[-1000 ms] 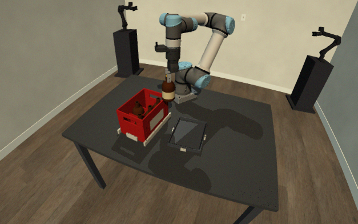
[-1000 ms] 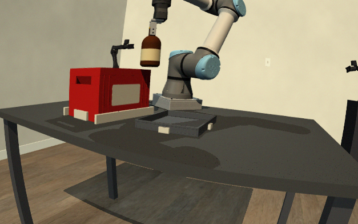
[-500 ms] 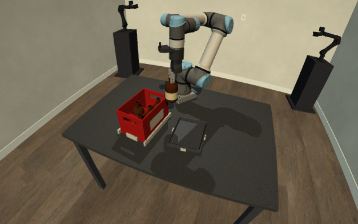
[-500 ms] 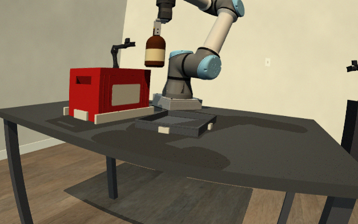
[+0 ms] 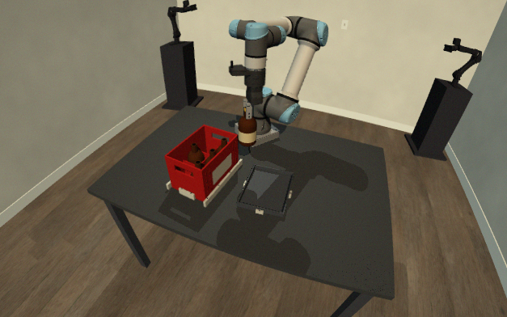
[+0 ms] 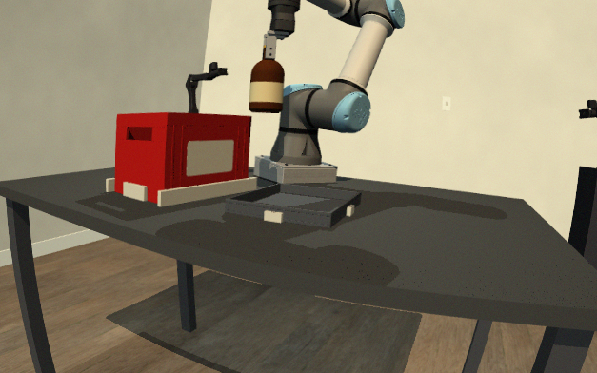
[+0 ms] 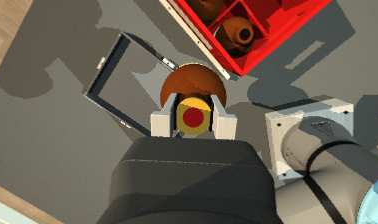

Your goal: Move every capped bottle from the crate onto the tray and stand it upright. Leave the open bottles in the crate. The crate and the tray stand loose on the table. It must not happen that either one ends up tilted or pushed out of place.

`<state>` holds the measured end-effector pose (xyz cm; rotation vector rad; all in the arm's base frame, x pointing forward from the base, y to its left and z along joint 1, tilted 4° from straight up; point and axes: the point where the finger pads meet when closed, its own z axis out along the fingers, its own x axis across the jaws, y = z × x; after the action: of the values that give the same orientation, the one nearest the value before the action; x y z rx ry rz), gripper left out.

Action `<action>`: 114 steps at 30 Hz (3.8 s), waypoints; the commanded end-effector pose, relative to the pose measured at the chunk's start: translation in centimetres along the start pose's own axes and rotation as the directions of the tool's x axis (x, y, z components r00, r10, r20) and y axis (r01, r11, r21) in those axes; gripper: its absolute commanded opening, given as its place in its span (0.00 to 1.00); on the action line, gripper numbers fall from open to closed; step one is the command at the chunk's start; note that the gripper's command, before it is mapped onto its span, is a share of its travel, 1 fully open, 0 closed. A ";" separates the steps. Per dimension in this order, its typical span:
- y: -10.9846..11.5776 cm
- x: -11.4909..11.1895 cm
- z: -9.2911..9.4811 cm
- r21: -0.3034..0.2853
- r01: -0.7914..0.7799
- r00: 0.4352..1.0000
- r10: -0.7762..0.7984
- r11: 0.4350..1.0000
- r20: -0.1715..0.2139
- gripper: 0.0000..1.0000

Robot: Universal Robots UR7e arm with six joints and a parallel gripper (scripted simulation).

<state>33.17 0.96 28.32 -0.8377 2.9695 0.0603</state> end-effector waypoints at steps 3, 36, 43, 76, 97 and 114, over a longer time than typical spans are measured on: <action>1.1 -1.3 -0.3 0.004 -0.002 1.000 0.002 1.000 0.000 0.00; 4.3 -4.0 -0.4 0.004 -0.001 1.000 0.001 1.000 0.000 0.00; 4.5 -4.0 -0.3 0.001 0.002 1.000 -0.002 1.000 0.000 0.00; 8.3 -7.4 -0.4 0.005 -0.003 1.000 0.003 1.000 0.000 0.00; 8.6 -7.3 0.5 0.002 -0.001 1.000 0.001 1.000 0.000 0.00; 8.9 -7.5 2.5 0.004 -0.002 1.000 0.002 1.000 0.002 0.00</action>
<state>34.90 12.54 26.81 -0.8350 2.9710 0.0575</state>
